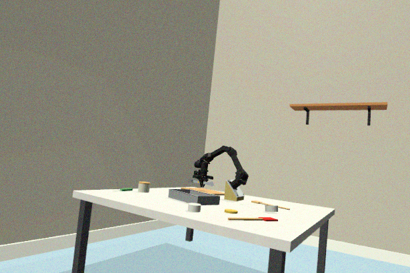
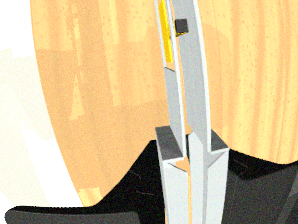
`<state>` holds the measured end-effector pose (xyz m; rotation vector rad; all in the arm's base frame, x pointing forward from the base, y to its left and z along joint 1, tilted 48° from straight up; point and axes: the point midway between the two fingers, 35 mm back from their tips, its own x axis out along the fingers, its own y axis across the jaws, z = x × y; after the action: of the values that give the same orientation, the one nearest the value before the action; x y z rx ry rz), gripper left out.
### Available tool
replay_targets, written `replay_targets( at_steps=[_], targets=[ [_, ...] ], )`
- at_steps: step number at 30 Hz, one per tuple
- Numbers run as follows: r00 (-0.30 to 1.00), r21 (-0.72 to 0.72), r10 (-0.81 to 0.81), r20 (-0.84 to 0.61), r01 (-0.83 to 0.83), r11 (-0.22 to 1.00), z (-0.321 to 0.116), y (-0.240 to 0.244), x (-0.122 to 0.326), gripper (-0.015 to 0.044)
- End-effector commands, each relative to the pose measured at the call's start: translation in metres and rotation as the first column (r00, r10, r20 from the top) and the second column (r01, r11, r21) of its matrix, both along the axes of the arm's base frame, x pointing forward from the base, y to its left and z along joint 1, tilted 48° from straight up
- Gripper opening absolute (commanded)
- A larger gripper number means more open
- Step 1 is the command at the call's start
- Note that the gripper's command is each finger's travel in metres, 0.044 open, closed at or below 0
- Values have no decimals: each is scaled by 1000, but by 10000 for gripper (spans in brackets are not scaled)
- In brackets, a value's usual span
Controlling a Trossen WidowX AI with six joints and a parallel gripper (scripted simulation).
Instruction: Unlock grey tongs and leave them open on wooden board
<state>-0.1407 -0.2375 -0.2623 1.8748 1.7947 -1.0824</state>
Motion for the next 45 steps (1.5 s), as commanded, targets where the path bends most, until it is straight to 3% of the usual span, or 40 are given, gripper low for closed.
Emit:
replay_targets(
  at_steps=[1, 18, 23, 34, 40, 45],
  targets=[
    [1000, 0, 0, 0, 0, 1000, 0, 0, 0, 7],
    [1000, 0, 0, 0, 0, 1000, 0, 0, 0, 440],
    [1000, 2, 0, 1, 0, 1000, 22, -4, 7, 440],
    [1000, 24, -1, 2, 1, 1000, 165, 14, 62, 440],
    [1000, 26, 0, 2, 0, 1000, 174, 16, 65, 440],
    [1000, 16, 8, 2, -8, 1000, 197, -9, 68, 440]
  ],
)
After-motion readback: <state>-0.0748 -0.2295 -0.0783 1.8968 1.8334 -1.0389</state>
